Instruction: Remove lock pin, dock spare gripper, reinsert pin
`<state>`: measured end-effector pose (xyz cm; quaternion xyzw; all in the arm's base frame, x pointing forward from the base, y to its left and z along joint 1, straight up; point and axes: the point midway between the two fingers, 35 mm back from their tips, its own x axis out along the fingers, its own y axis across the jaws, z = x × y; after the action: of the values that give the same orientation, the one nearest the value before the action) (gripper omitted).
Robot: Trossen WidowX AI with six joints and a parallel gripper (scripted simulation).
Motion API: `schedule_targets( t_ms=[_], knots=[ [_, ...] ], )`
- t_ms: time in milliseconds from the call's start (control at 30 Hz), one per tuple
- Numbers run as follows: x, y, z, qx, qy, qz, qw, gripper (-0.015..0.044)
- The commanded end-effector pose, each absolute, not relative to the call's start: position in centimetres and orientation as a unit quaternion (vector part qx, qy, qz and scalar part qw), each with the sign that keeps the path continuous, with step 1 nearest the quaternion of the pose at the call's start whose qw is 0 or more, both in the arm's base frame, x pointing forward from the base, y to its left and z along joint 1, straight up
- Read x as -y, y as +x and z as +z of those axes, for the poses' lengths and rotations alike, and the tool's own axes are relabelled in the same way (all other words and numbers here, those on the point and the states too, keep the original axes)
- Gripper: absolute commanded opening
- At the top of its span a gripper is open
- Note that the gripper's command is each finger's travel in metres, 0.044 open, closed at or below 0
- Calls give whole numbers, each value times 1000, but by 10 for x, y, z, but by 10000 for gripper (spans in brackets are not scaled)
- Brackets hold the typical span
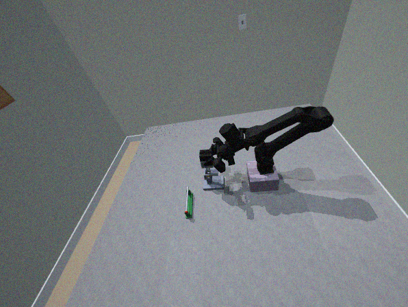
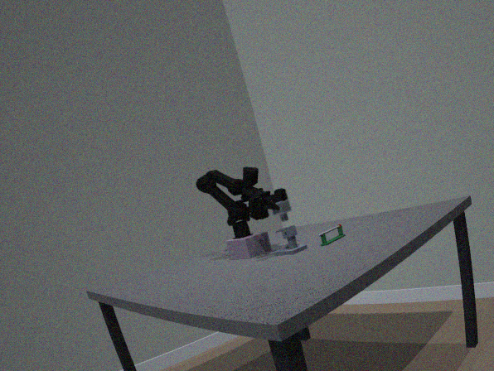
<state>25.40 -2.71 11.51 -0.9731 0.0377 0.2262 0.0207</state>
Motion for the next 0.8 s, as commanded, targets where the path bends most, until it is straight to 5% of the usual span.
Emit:
schedule_targets(
  t_ms=[0, 767],
  knots=[
    [26, 257, 117, -45, -976, 212, 15, 0],
    [26, 260, 81, -56, -978, 201, 5, 0]
  ],
)
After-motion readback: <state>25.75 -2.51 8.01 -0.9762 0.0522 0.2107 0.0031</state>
